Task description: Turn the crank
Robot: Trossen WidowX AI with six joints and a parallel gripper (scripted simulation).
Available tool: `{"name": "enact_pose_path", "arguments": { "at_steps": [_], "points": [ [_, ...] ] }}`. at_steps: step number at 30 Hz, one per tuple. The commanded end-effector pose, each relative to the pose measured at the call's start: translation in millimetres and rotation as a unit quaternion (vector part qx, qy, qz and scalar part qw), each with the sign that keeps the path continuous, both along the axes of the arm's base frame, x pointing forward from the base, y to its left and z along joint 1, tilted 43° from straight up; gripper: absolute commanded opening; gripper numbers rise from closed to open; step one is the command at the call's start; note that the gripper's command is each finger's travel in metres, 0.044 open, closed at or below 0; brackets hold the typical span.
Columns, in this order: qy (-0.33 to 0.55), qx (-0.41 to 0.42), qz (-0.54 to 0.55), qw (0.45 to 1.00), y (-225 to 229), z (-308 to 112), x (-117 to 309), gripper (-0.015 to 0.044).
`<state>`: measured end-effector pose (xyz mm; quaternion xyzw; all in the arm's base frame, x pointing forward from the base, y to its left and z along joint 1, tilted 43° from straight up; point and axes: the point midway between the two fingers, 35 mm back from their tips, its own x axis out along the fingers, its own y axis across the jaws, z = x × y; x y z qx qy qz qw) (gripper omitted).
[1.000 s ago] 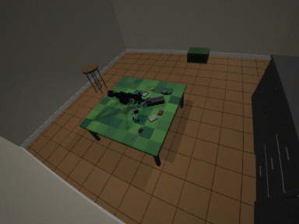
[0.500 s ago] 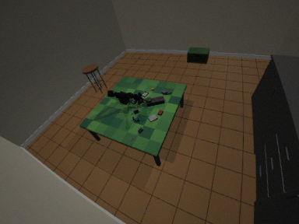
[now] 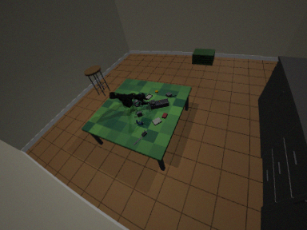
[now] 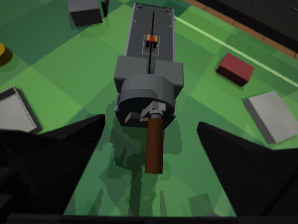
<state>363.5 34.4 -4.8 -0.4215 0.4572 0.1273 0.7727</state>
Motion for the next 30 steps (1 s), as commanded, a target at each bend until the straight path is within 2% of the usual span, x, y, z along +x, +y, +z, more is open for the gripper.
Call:
{"name": "enact_pose_path", "arguments": {
  "at_steps": [1, 10, 30],
  "points": [
    [-0.006, 0.0, -0.004, 1.0, 7, 14, 1, 0.044],
    [-0.003, 0.002, 0.001, 1.0, 47, 50, 3, 0.044],
    [-0.08, 0.028, -0.124, 0.989, 97, 10, 78, 0.044]
  ]
}}
